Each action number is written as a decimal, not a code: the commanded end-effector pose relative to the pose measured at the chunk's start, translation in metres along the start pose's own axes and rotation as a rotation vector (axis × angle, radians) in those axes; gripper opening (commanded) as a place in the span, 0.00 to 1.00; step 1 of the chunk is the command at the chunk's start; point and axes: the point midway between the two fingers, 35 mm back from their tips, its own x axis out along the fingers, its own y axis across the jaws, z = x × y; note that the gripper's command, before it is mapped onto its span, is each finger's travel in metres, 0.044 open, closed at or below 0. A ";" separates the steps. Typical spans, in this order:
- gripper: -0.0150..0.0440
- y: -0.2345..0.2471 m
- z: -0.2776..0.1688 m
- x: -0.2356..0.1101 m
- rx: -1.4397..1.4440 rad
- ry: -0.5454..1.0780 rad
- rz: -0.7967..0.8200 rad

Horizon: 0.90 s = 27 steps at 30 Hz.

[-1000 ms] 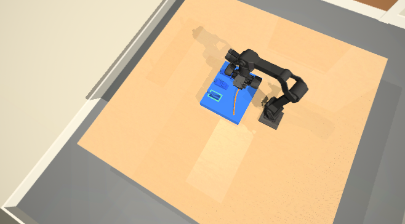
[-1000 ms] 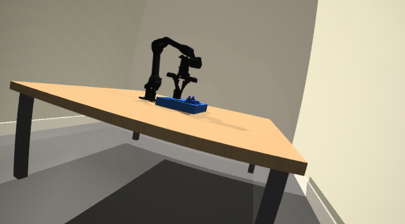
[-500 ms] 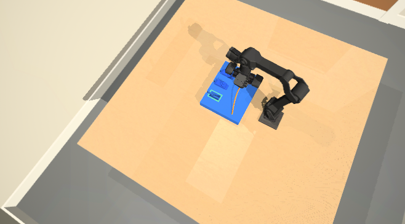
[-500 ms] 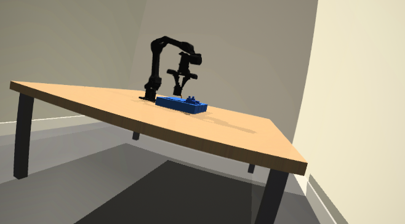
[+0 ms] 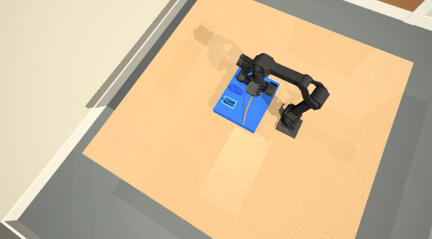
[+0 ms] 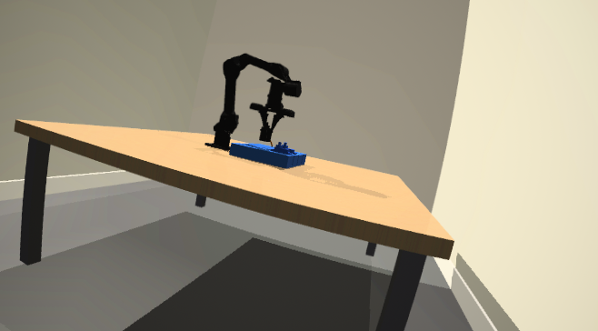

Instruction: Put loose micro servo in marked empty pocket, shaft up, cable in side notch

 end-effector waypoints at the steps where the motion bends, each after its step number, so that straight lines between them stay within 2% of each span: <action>1: 0.25 0.000 0.017 -0.001 0.001 -0.003 -0.003; 20: 0.25 0.001 0.090 -0.002 0.002 -0.011 -0.003; 27: 0.25 0.001 0.093 -0.002 0.058 -0.012 -0.003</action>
